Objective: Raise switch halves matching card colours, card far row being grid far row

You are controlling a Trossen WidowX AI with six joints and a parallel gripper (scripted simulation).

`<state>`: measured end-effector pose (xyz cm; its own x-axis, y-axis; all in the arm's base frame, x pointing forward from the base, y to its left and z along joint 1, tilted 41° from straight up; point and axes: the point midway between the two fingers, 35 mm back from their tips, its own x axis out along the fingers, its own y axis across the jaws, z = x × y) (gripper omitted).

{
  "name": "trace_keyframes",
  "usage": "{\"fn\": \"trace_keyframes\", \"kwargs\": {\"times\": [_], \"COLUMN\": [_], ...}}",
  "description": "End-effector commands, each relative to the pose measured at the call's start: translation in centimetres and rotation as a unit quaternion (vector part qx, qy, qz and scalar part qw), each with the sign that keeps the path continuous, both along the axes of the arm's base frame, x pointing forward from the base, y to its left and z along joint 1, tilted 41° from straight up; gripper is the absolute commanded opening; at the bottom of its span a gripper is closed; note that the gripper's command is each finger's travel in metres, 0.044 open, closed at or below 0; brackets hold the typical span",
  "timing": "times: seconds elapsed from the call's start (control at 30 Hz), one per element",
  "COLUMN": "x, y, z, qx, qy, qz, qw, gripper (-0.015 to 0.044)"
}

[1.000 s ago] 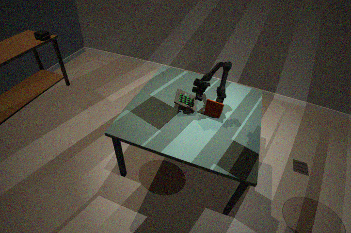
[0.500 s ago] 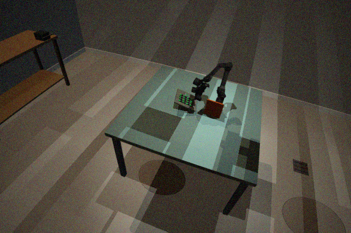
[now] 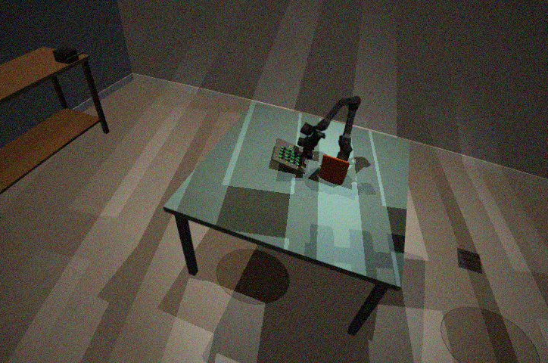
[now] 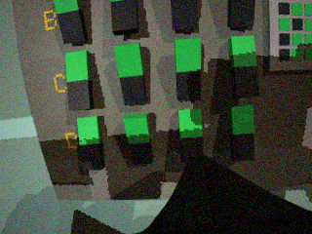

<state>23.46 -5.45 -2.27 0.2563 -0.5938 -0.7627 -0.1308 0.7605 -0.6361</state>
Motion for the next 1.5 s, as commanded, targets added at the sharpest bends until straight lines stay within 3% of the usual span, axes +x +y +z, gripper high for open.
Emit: {"fn": "trace_keyframes", "kwargs": {"times": [0.0, 1.47], "x": [0.06, 0.21], "y": [-0.36, -0.78], "z": [-0.57, -1.09], "qx": [0.001, 0.001], "qy": [0.002, 0.002], "qz": [0.001, 0.001], "qw": [1.000, 1.000], "gripper": [0.0000, 0.0000]}}
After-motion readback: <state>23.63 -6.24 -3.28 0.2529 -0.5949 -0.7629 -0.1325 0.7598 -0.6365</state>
